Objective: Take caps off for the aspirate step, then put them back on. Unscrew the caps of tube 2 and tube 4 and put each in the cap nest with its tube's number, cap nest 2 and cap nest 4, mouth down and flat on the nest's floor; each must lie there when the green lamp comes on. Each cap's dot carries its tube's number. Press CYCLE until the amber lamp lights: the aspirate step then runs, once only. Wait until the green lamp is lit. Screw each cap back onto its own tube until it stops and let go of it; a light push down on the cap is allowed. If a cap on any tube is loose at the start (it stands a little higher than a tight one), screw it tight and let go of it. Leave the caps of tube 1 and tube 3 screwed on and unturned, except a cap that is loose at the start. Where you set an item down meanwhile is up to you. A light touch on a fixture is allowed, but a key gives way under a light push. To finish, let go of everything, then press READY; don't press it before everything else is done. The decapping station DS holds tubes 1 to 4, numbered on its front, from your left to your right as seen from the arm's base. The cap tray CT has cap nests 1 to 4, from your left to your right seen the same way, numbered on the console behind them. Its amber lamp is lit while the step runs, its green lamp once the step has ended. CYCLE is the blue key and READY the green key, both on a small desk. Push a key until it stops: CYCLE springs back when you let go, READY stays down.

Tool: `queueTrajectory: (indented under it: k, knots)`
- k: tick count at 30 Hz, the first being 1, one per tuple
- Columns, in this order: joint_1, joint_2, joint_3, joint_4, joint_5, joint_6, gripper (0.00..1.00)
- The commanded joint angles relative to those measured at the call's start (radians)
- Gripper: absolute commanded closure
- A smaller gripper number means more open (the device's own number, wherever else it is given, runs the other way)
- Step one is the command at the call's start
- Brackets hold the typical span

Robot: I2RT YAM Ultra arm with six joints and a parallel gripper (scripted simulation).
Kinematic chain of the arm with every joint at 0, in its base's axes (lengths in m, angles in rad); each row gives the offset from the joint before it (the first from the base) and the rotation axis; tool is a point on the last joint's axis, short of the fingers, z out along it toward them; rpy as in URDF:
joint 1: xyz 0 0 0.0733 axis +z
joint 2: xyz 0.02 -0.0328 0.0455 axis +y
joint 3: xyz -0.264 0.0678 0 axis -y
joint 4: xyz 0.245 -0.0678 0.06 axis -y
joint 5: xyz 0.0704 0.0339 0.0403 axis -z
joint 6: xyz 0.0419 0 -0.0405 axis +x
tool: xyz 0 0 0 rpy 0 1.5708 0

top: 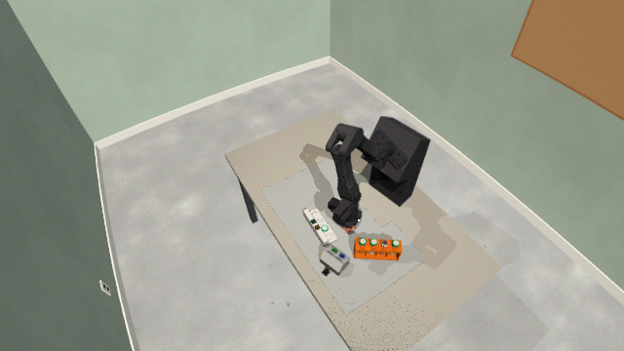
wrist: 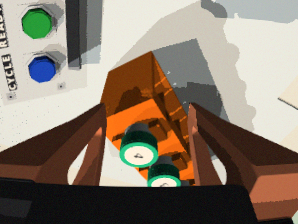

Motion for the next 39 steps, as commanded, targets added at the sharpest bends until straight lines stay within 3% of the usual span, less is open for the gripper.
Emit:
queueTrajectory:
  k: [1,11,24,33,39]
  knots:
    - [0.028,-0.001,0.003,0.002,0.086,0.139,0.51]
    - [0.33,0.156,0.088,0.002,0.334,0.324,0.51]
    - [0.33,0.156,0.088,0.002,0.334,0.324,0.51]
    - [0.282,0.259,0.111,0.097,0.296,0.292,0.51]
    - [0.269,0.292,0.121,0.124,0.284,0.283,0.51]
